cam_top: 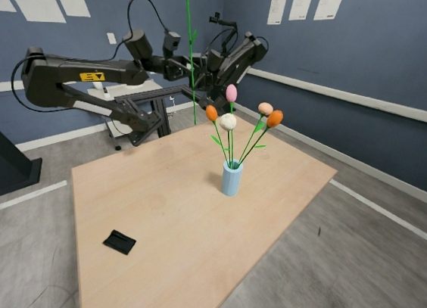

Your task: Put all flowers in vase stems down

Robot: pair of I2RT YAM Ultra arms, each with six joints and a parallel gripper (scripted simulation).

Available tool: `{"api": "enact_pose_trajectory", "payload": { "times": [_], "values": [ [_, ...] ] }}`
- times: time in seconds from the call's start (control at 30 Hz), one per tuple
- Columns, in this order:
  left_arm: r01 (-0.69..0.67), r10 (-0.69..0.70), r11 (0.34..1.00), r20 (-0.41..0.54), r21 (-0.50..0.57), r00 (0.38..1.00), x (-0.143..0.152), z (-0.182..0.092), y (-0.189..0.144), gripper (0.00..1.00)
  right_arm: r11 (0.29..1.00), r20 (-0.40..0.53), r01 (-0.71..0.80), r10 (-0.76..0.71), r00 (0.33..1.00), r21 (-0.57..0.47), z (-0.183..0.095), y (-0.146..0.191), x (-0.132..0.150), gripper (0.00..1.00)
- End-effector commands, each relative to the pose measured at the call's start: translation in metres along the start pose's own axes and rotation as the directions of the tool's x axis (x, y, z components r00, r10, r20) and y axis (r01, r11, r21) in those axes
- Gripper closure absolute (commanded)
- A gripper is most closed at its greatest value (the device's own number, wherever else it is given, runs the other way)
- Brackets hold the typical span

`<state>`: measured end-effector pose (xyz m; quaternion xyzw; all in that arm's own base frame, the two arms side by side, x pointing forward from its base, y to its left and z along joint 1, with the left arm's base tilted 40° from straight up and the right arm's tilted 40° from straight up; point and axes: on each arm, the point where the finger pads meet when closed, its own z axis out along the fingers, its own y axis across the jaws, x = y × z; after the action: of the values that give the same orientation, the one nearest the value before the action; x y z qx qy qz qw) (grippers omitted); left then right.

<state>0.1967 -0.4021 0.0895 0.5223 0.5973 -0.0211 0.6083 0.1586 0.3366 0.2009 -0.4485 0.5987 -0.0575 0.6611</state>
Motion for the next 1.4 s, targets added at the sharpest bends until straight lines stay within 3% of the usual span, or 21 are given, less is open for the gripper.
{"api": "enact_pose_trajectory", "payload": {
  "times": [0.0, 0.17, 0.37, 0.43, 0.57, 0.63, 1.13, 1.2, 1.37],
  "values": [
    [0.006, -0.007, 1.0, 0.034, 0.026, 0.999, -0.008, -0.004, -0.008, 1.0, 0.999, 0.055, -0.04, 0.041, 0.998, -0.012, 0.003, -0.002, -0.024, 0.3],
    [0.006, -0.007, 1.0, 0.034, 0.026, 0.999, -0.008, -0.004, -0.008, 1.0, 0.998, 0.075, -0.064, 0.064, 0.995, -0.011, -0.002, -0.008, -0.032, 0.3],
    [0.006, -0.007, 1.0, 0.034, 0.026, 0.999, -0.008, -0.004, -0.008, 1.0, 0.999, 0.054, -0.021, 0.023, 0.998, -0.032, -0.008, 0.002, -0.011, 0.3],
    [0.006, -0.007, 1.0, 0.034, 0.026, 0.999, -0.008, -0.004, -0.008, 1.0, 0.999, 0.059, -0.032, 0.034, 0.998, -0.029, -0.008, -0.001, -0.017, 0.3],
    [0.006, -0.007, 1.0, 0.034, 0.026, 0.999, -0.008, -0.004, -0.008, 1.0, 0.999, 0.061, -0.035, 0.036, 0.997, -0.028, -0.008, -0.001, -0.018, 0.42],
    [0.006, -0.007, 1.0, 0.034, 0.026, 0.999, -0.008, -0.004, -0.008, 1.0, 0.999, 0.061, -0.035, 0.036, 0.997, -0.028, -0.008, -0.001, -0.018, 0.42],
    [0.006, -0.007, 1.0, 0.034, 0.026, 0.999, -0.008, -0.004, -0.008, 1.0, 0.999, 0.061, -0.035, 0.037, 0.997, -0.028, -0.008, -0.001, -0.018, 0.85],
    [0.006, -0.007, 1.0, 0.034, 0.026, 0.999, -0.008, -0.004, -0.008, 1.0, 0.999, 0.061, -0.035, 0.037, 0.997, -0.028, -0.008, -0.001, -0.018, 0.85],
    [0.006, -0.007, 1.0, 0.034, 0.026, 0.999, -0.008, -0.004, -0.008, 1.0, 0.999, 0.061, -0.035, 0.037, 0.997, -0.028, -0.008, -0.001, -0.018, 1.0]
  ]
}}
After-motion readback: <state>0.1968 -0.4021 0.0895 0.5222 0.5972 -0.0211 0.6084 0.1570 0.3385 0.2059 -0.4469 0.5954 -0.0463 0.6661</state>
